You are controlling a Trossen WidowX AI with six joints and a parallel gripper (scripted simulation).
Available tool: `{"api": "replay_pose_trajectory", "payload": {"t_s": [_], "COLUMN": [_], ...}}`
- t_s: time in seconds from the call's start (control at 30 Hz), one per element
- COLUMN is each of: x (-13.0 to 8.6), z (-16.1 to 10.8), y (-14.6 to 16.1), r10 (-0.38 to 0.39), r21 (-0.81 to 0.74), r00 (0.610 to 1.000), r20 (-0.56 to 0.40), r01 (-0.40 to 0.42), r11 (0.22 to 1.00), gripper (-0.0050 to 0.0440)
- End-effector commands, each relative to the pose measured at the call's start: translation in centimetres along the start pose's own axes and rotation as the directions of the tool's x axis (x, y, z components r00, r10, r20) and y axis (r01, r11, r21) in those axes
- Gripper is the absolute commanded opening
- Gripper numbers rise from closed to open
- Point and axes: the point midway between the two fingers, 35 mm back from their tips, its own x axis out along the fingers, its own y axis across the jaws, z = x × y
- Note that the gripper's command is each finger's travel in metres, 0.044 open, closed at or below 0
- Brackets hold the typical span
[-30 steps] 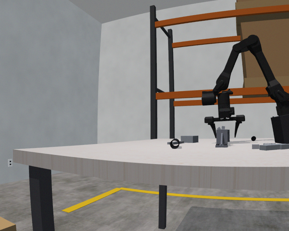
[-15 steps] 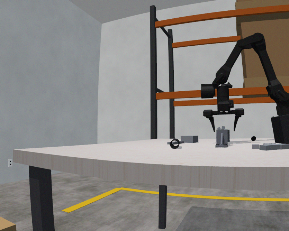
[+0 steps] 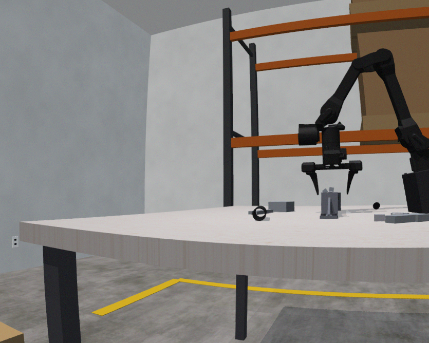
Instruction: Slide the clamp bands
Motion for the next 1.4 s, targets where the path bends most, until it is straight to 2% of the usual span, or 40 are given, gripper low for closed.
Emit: {"api": "replay_pose_trajectory", "payload": {"t_s": [0.0, 0.2, 0.37, 0.77, 1.1, 1.23, 1.37], "x": [-0.2, 0.0, 4.2, 4.3, 4.3, 4.3, 4.3], "z": [0.0, 0.0, -0.1, -0.1, -0.1, -0.1, -0.1], "y": [-0.1, -0.1, -0.1, -0.1, -0.1, -0.1, -0.1], "r10": [-0.005, -0.005, -0.005, -0.005, -0.005, -0.005, -0.005], "r21": [0.005, 0.005, 0.005, 0.005, 0.005, 0.005, 0.005], "r00": [1.000, 1.000, 1.000, 1.000, 1.000, 1.000, 1.000], "r20": [-0.004, -0.004, -0.004, -0.004, -0.004, -0.004, -0.004], "r01": [0.005, 0.005, 0.005, 0.005, 0.005, 0.005, 0.005], "r11": [1.000, 1.000, 1.000, 1.000, 1.000, 1.000, 1.000], "gripper": [0.0440, 0.0440, 0.0440, 0.0440, 0.0200, 0.0200, 0.0173]}}
